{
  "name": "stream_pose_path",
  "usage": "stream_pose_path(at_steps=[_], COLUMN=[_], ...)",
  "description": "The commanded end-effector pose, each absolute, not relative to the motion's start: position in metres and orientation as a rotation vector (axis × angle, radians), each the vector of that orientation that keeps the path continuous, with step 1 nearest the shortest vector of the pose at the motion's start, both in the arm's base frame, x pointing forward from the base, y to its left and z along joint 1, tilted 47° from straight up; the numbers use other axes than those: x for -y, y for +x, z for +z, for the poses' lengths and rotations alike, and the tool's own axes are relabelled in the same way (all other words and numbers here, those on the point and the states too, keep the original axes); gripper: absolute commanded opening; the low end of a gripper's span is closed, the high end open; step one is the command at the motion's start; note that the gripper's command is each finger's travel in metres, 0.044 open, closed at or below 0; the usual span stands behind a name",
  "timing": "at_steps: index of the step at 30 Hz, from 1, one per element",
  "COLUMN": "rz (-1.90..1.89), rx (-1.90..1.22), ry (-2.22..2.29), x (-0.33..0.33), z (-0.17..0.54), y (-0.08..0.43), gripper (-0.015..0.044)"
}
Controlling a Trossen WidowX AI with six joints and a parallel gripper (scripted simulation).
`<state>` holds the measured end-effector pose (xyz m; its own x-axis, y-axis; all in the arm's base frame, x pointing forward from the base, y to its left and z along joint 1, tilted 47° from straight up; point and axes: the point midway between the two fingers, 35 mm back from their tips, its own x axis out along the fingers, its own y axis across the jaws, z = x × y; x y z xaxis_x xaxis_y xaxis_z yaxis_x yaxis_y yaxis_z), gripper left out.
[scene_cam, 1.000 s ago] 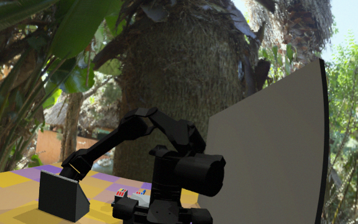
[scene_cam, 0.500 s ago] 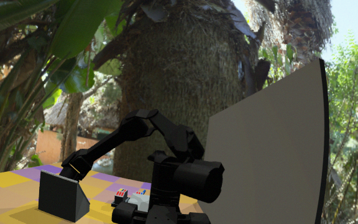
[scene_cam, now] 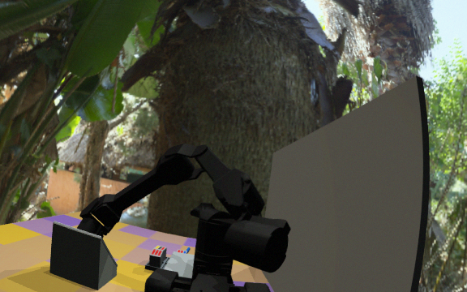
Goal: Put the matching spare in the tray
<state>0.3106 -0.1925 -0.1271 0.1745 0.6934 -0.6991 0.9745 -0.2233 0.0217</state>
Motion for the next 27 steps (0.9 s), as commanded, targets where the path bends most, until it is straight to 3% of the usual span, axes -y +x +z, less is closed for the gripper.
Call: stream_pose_path(at_steps=[1,27], rz=[-0.792,-0.789], rx=[-1.57,-1.572], ry=[1.994,1.995], x=[0.189,0.173], z=[-0.129,-0.14], y=[0.31,0.31], gripper=[0.0,0.0])
